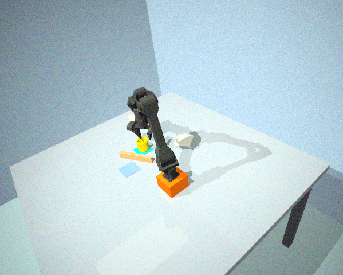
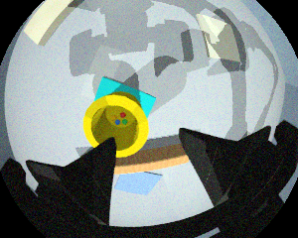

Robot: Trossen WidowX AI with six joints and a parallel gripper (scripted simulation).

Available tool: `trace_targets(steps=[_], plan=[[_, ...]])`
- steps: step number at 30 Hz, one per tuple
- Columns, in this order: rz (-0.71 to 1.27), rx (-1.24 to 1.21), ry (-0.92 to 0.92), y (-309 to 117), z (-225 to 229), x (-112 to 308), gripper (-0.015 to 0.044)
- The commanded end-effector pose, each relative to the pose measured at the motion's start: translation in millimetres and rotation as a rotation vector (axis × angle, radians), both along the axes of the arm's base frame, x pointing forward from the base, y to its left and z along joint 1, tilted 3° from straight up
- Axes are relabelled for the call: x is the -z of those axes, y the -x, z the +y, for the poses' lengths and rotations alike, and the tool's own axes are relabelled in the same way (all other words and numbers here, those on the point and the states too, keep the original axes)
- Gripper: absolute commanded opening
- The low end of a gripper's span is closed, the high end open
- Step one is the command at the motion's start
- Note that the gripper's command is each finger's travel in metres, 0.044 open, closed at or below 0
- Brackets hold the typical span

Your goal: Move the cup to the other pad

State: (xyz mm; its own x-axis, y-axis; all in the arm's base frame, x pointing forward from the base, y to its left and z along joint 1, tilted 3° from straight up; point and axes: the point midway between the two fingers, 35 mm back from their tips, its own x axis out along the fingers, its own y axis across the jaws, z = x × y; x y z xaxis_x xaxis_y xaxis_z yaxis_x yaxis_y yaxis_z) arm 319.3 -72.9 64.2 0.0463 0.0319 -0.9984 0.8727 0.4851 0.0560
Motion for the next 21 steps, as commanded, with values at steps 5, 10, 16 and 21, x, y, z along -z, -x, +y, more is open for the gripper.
trace_targets(steps=[5,10,16,21], plan=[[-0.001,-0.001,0.000,-0.3,-0.5,-9.7,0.0440],[-0.004,-0.002,-0.001,1.2,-1.3,-30.8,0.0440],[-0.007,-0.003,-0.003,5.0,-2.0,-57.7,0.0440],[-0.008,-0.003,-0.003,7.3,-2.5,-64.1,0.0440]])
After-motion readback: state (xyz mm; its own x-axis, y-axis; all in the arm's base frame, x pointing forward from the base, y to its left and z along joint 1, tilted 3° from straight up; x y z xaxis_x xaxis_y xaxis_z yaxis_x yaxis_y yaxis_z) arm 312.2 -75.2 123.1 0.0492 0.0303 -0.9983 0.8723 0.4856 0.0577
